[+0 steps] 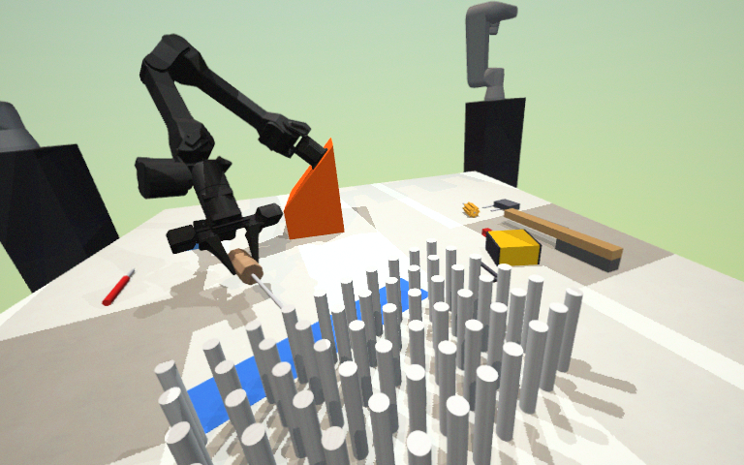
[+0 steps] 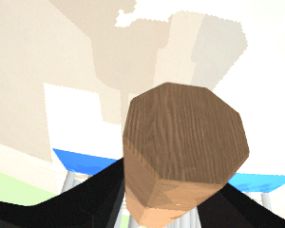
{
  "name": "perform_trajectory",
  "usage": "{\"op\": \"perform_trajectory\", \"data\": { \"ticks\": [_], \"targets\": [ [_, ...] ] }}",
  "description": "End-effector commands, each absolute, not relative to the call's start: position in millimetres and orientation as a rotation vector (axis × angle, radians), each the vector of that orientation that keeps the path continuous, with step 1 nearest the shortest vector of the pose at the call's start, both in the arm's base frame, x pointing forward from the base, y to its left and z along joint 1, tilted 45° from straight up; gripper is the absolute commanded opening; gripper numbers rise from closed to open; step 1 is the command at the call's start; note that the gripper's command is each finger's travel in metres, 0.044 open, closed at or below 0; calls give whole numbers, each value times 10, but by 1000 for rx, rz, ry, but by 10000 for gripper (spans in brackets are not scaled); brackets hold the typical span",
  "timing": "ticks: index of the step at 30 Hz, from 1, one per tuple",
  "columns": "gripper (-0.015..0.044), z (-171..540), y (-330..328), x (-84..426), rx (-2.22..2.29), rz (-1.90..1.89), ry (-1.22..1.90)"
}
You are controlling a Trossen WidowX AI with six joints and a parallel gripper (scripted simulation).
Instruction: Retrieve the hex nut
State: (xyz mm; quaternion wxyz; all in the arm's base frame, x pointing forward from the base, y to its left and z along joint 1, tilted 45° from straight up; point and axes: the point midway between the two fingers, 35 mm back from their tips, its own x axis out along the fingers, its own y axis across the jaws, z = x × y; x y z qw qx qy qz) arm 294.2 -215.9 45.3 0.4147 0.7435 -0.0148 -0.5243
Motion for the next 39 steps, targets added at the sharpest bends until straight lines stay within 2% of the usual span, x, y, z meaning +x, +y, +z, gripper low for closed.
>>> {"op": "perform_trajectory", "data": {
  "ticks": [1, 39],
  "targets": [
    [0, 229, -2298, 2847, 1865, -1320, -20],
    [0, 98, -2307, 3038, 1866, -1316, -25]
  ]
}}
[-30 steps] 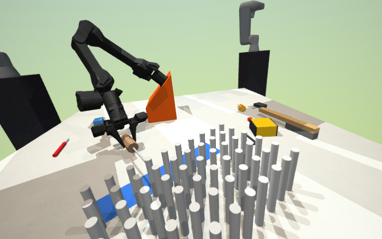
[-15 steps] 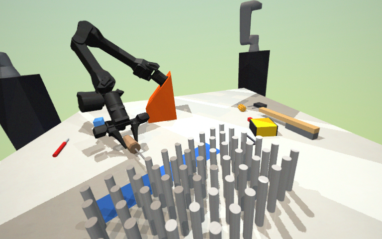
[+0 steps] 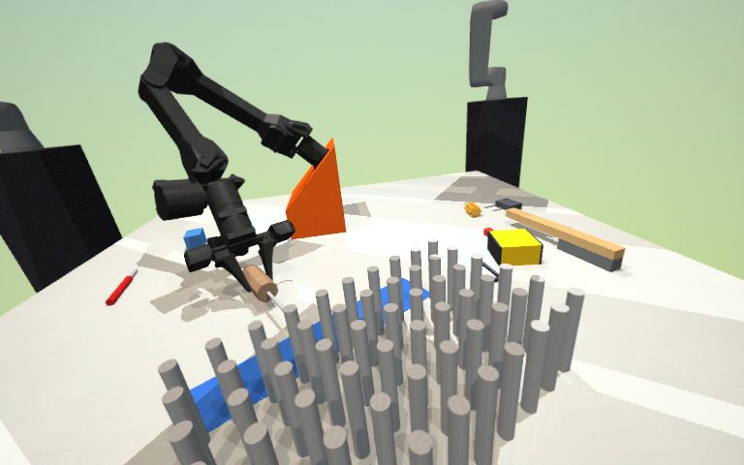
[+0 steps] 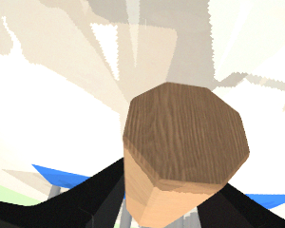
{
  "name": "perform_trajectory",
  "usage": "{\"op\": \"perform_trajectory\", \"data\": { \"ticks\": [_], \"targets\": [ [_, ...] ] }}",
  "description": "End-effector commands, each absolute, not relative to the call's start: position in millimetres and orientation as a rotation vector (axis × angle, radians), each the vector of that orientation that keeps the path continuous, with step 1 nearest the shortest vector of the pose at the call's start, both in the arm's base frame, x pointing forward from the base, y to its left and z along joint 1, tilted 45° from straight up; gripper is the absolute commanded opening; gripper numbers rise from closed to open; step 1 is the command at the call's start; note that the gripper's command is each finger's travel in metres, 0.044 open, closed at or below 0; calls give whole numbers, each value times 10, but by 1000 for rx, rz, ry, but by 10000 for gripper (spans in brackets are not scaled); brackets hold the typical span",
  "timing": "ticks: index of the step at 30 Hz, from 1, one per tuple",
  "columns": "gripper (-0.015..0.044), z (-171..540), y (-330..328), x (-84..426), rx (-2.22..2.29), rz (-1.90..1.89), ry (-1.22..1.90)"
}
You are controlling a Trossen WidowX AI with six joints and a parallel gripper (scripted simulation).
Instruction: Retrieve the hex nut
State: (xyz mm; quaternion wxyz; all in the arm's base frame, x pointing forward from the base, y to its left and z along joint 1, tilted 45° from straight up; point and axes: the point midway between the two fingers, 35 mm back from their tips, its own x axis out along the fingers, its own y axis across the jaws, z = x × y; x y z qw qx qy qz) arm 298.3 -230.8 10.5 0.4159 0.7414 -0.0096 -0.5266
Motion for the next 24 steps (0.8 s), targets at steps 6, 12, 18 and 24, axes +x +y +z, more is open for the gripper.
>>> {"op": "perform_trajectory", "data": {
  "ticks": [6, 12, 18, 24],
  "targets": [
    [0, 83, -2297, 3081, 1866, -1316, -26],
    [0, 68, -2287, 3125, 1867, -1316, -26],
    [0, 52, -2276, 3169, 1867, -1316, -26],
    [0, 37, -2264, 3213, 1867, -1315, -26]
  ]
}}
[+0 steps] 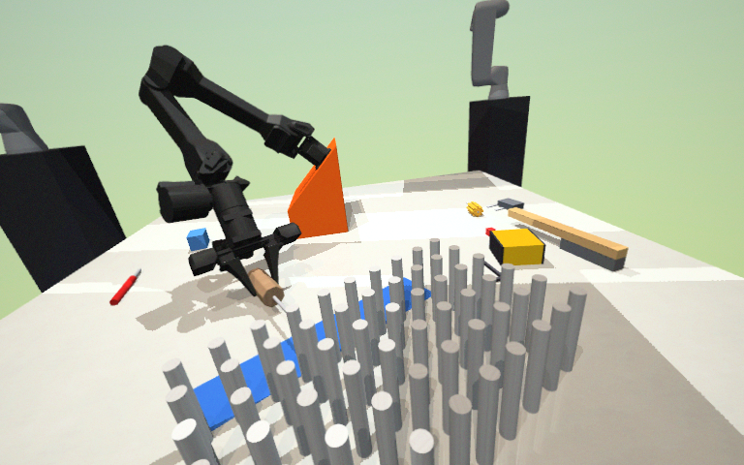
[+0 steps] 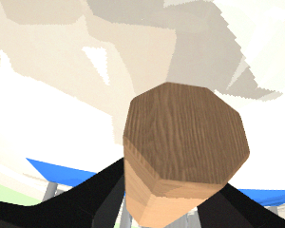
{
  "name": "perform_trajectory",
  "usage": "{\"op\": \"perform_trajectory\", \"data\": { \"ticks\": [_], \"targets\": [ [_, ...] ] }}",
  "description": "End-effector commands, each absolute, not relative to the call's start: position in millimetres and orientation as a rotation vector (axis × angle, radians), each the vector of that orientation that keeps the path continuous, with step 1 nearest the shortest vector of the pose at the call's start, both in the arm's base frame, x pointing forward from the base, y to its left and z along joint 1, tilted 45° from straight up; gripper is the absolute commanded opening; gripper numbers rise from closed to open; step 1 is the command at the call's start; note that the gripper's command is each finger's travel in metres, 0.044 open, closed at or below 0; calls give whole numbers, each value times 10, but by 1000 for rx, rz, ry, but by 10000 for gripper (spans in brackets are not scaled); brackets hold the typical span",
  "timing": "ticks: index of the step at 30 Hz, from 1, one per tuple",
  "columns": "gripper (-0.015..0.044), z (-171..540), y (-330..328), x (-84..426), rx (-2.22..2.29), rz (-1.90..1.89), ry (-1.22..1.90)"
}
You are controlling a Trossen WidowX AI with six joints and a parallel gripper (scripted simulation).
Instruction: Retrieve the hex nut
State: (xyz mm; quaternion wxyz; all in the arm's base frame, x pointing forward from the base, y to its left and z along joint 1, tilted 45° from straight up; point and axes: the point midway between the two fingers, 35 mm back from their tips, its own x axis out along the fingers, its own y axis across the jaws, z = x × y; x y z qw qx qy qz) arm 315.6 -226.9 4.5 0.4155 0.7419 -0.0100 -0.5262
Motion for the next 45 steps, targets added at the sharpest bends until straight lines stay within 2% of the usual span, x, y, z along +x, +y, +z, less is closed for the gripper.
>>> {"op": "perform_trajectory", "data": {
  "ticks": [1, 45],
  "targets": [
    [0, 34, -2263, 3220, 1868, -1315, -26],
    [0, -83, -2175, 3541, 1869, -1314, -26]
  ]
}}
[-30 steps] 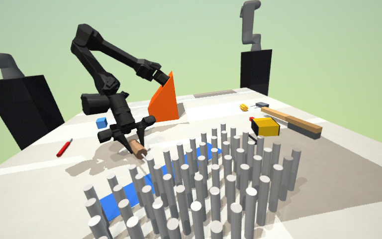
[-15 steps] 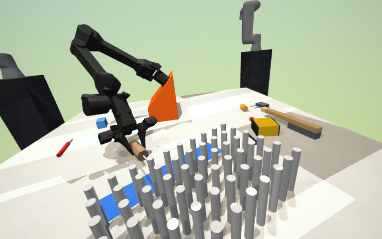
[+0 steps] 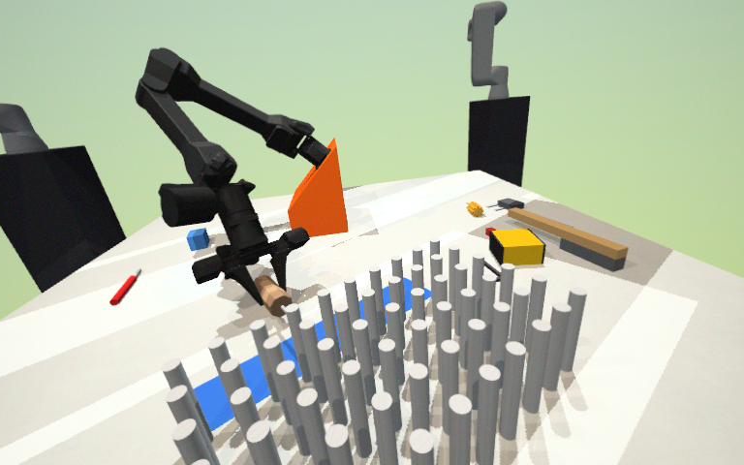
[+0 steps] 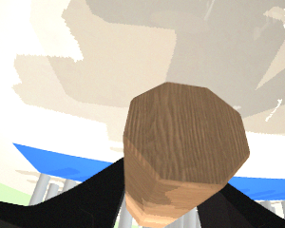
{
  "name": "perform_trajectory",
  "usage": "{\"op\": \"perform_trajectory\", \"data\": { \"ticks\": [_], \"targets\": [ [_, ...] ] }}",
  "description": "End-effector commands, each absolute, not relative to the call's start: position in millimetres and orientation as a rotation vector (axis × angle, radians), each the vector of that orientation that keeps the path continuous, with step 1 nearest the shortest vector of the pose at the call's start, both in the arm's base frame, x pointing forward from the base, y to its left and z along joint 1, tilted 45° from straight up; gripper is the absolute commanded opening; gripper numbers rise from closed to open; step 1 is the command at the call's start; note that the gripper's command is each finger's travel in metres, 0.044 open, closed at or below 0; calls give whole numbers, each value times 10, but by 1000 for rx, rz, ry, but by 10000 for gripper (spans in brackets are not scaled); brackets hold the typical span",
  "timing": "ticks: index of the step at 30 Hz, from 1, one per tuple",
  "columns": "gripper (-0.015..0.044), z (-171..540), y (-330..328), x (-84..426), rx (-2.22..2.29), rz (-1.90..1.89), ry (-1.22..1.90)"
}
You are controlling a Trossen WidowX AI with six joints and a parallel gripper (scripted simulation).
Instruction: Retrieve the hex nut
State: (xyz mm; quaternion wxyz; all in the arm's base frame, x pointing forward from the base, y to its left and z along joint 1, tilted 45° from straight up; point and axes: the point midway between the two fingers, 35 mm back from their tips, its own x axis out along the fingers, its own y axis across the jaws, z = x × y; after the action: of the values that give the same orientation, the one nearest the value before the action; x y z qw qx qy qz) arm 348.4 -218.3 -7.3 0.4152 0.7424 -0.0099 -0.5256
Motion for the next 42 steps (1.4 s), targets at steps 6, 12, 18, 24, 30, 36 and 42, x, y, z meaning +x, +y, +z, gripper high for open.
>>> {"op": "perform_trajectory", "data": {
  "ticks": [6, 12, 18, 24, 30, 36, 42],
  "targets": [
    [0, -100, -2162, 3586, 1870, -1314, -26],
    [0, -116, -2150, 3630, 1870, -1313, -26],
    [0, -132, -2137, 3675, 1870, -1313, -26],
    [0, -149, -2125, 3719, 1870, -1313, -26],
    [0, -166, -2112, 3763, 1870, -1313, -26],
    [0, -183, -2100, 3807, 1870, -1313, -25],
    [0, -200, -2088, 3850, 1870, -1312, -25]
  ]
}}
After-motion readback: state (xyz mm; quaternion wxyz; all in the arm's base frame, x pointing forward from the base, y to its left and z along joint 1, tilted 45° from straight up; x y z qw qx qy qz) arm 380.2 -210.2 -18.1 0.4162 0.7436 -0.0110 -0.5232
